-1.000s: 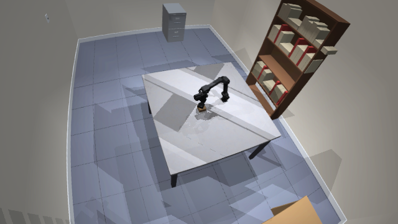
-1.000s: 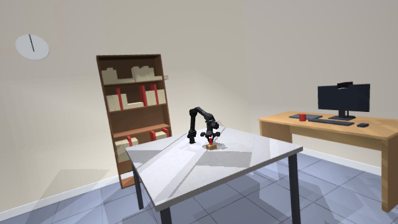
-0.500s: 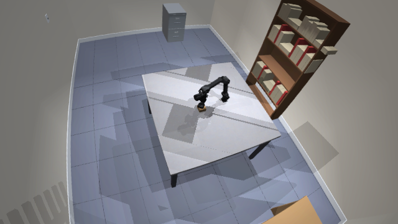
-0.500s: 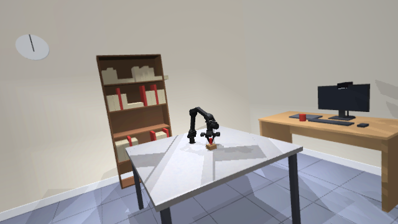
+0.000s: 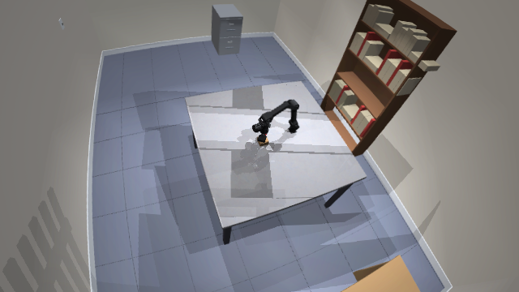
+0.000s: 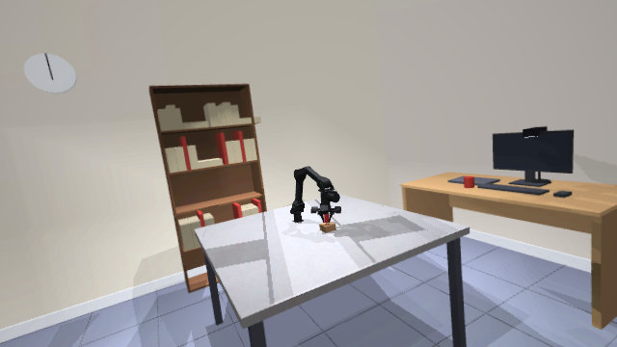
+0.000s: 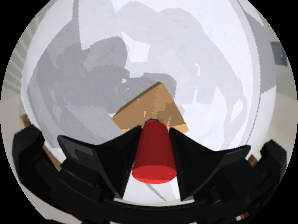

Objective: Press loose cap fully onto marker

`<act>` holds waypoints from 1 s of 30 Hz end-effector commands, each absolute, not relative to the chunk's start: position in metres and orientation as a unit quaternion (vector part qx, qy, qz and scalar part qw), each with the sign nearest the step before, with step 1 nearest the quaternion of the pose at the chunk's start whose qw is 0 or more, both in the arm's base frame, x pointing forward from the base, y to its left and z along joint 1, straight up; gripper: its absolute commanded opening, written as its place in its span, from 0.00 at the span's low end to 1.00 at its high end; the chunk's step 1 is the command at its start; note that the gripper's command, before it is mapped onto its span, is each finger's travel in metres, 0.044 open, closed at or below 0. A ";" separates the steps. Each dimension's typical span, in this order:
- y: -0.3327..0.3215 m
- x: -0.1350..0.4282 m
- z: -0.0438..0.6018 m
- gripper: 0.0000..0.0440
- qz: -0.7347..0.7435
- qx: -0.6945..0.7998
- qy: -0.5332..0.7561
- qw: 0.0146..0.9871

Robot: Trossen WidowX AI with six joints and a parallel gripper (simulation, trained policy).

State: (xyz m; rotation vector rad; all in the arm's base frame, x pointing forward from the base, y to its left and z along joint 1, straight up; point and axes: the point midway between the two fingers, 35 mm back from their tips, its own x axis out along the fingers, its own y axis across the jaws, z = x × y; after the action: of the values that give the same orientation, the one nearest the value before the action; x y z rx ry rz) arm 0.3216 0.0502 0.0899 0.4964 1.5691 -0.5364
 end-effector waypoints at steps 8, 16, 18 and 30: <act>0.044 0.300 0.082 0.67 -0.241 0.203 0.714 0.626; 0.046 0.300 0.090 1.00 -0.226 0.207 0.702 0.643; 0.047 0.301 0.095 1.00 -0.222 0.209 0.696 0.650; 0.048 0.307 0.136 1.00 -0.204 0.220 0.665 0.684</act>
State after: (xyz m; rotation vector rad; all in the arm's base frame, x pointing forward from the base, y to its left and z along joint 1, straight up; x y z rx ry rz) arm 0.3058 0.0475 0.1240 0.4918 1.5148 -0.4742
